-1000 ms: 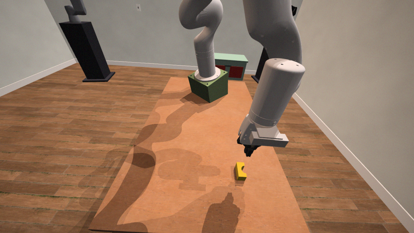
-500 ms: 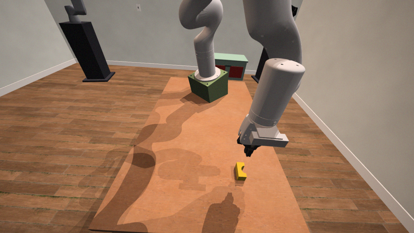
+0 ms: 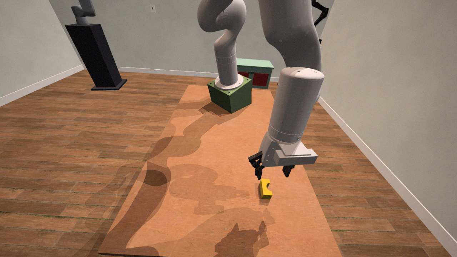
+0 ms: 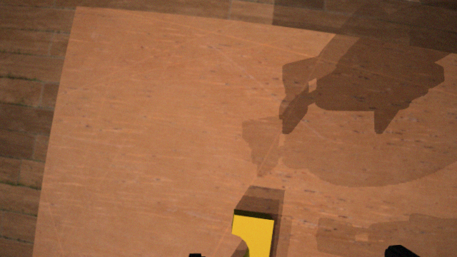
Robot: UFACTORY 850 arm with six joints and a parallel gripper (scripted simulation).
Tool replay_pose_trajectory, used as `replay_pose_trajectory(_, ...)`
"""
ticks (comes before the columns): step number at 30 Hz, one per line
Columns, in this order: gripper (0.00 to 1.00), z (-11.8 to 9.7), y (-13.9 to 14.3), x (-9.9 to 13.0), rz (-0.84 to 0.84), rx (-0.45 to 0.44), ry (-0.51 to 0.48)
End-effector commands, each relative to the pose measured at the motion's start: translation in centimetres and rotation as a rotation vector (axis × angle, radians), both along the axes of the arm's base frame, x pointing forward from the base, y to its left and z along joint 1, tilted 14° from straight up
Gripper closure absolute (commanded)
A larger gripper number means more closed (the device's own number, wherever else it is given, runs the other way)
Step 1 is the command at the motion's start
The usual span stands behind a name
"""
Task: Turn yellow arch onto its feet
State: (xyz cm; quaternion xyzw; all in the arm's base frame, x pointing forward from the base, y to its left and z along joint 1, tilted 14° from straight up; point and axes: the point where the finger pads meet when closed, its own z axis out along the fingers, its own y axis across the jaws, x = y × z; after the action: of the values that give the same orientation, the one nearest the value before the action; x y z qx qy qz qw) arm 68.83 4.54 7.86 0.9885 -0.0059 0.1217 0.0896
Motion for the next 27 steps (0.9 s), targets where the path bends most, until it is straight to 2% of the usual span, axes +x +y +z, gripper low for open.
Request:
replay_pose_trajectory(1, 0.00, 0.7, -2.0, 3.5, 0.257, -0.002, -0.111)
replay_pose_trajectory(4, 0.00, 1.3, -2.8, 5.0, 0.416, 0.003, -0.147)
replay_pose_trajectory(6, 0.00, 1.7, -2.9, 5.0, 0.526, 0.009, -0.168)
replay_pose_trajectory(8, 0.00, 1.7, -2.9, 5.0, 0.526, 0.009, -0.168)
replay_pose_trajectory(9, 0.00, 1.8, -2.9, 4.6, 0.679, 0.019, -0.206)
replay_pose_trajectory(18, 0.00, 2.2, -3.2, -2.6, 1.095, 0.092, -0.248)
replay_pose_trajectory(23, 0.00, 2.2, -3.3, -3.5, 1.332, 0.154, -0.275)
replay_pose_trajectory(25, 0.00, 2.2, -3.3, -3.5, 1.332, 0.154, -0.275)
replay_pose_trajectory(26, 0.00, 2.2, -3.3, -3.5, 1.454, 0.203, -0.280)
replay_pose_trajectory(27, 0.00, 2.2, -3.3, -3.5, 1.482, 0.219, -0.277)
